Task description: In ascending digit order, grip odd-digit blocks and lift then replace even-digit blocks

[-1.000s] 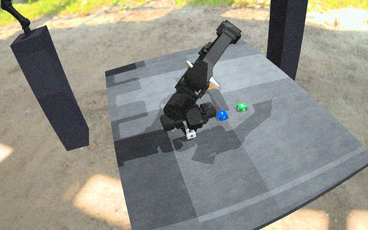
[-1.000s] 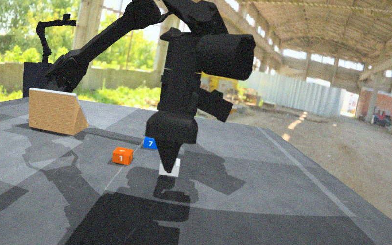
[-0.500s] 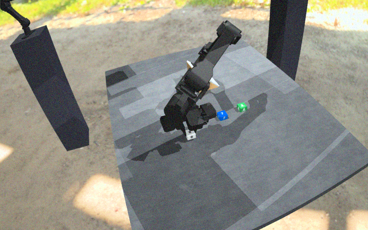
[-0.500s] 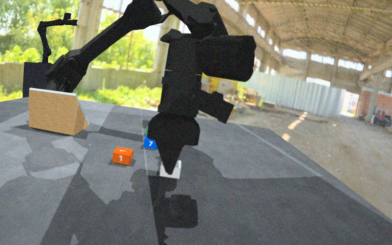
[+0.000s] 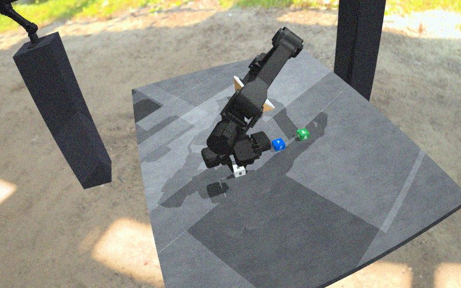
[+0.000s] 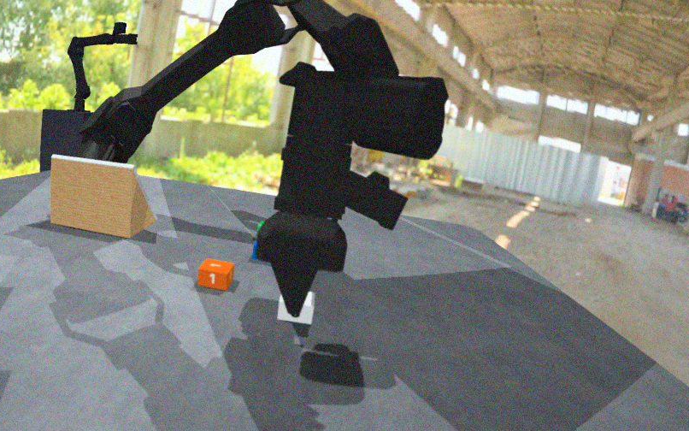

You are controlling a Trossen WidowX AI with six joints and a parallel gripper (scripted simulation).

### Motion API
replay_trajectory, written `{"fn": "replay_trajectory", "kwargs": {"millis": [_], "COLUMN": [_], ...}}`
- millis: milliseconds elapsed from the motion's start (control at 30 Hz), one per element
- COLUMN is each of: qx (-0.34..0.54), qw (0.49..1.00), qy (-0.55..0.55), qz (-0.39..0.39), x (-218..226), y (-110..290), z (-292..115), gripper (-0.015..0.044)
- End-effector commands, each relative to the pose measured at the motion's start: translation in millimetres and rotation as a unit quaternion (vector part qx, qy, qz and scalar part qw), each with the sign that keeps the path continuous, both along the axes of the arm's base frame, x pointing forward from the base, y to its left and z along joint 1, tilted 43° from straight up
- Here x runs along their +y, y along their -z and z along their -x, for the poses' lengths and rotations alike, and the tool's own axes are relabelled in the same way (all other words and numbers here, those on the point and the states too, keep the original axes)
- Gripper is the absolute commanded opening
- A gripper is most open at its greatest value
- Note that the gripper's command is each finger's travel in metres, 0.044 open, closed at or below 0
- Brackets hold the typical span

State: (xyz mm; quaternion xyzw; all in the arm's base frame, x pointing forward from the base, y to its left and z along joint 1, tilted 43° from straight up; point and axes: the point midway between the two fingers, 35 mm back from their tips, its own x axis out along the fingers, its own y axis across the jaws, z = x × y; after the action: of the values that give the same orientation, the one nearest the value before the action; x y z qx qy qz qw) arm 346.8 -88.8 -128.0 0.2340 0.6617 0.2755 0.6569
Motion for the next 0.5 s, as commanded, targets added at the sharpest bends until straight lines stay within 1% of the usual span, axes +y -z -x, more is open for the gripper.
{"fn": "replay_trajectory", "kwargs": {"millis": [0,233,267,367,467], "qx": [0.002,0.002,0.002,0.002,0.002], "qw": [1.000,1.000,1.000,1.000,1.000], "qy": [0.002,0.002,0.002,0.003,0.003], "qz": [-0.002,-0.002,-0.002,-0.001,-0.001], "x": [0.9,0.9,0.9,-1.1,-21.9], "y": [0.5,0.5,0.5,-1.6,-24.0], "z": [0.3,0.3,0.3,0.1,-0.7], "gripper": [0.0199,0.0382,0.0400,0.0400,0.0400]}}
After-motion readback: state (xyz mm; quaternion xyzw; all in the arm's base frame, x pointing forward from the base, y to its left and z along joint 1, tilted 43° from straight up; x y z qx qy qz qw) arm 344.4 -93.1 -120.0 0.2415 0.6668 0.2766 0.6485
